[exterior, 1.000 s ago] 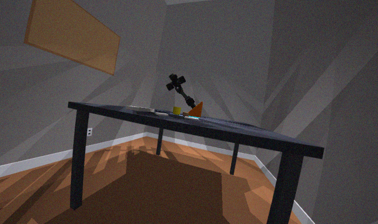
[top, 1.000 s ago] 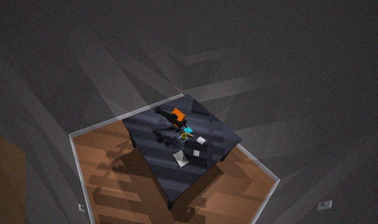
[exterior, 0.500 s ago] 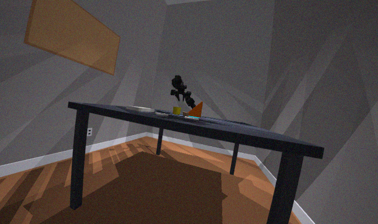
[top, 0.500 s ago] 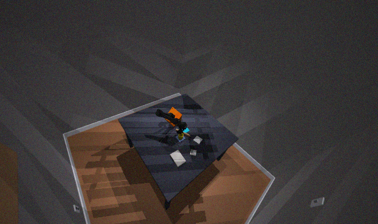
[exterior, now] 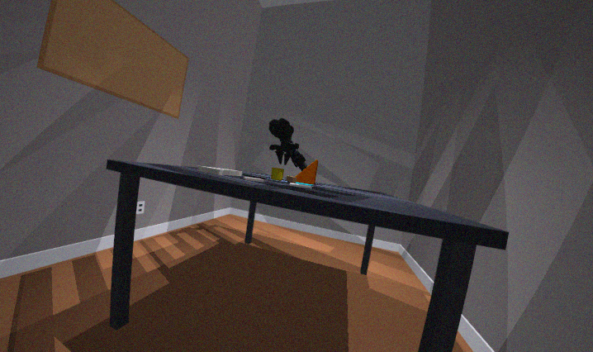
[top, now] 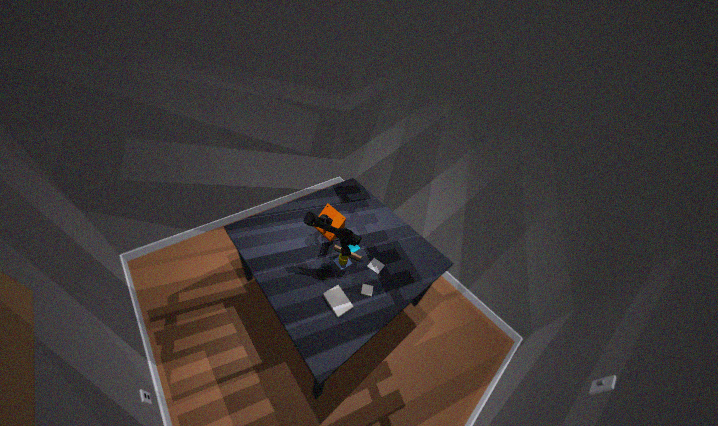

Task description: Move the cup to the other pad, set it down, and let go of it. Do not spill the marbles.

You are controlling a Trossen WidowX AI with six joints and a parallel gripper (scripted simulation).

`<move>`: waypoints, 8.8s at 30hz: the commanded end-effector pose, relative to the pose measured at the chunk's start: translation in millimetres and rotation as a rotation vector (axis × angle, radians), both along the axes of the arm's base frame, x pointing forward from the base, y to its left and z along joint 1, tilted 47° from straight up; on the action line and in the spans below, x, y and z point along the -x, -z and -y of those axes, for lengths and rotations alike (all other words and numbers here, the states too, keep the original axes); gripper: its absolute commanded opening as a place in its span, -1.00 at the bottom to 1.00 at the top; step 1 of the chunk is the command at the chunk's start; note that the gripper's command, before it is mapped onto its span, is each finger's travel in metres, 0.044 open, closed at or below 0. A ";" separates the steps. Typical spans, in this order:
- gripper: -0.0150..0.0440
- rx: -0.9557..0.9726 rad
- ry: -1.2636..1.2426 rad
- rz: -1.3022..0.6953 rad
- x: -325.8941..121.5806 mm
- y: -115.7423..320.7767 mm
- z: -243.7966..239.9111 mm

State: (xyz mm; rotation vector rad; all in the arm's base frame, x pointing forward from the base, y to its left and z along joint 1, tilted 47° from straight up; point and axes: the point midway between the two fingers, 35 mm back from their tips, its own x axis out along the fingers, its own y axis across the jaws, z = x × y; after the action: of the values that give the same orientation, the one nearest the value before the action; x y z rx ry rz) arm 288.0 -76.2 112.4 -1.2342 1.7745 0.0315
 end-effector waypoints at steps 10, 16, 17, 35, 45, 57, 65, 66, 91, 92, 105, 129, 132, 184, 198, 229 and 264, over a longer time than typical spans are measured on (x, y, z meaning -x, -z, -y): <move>0.07 0.008 -0.008 -0.020 -1.0 9.0 9.3; 0.07 0.007 -0.008 -0.019 -1.0 15.9 16.4; 0.07 0.007 -0.008 -0.019 -1.0 17.0 17.6; 0.07 0.010 -0.008 -0.019 1.2 36.6 39.1; 0.07 0.012 -0.007 -0.019 2.5 42.2 45.6; -0.15 0.008 -0.004 -0.012 1.2 40.7 44.5; -0.33 0.008 -0.004 -0.012 1.2 40.7 44.5; -0.36 0.008 -0.004 -0.012 1.2 40.7 44.5; -0.49 0.008 -0.007 -0.019 -3.7 3.4 1.8; -0.49 0.009 -0.007 -0.020 -3.7 1.7 0.1; -0.49 0.011 -0.015 -0.020 -4.0 2.3 0.5; -0.49 0.006 -0.009 -0.021 6.0 28.7 -30.2; -0.49 0.006 -0.008 -0.021 7.9 33.7 -36.1; -0.49 0.001 -0.008 -0.021 43.9 116.8 -108.1; -0.49 0.001 -0.008 -0.021 44.4 131.7 -93.0; -0.49 -0.003 -0.003 -0.012 45.9 150.5 -72.8; 0.01 -0.002 -0.005 -0.017 43.4 134.8 -90.7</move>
State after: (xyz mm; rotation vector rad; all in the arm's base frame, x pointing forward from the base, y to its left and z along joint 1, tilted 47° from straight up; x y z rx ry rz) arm 243.5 10.5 -26.0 -1.2493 1.7857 0.0494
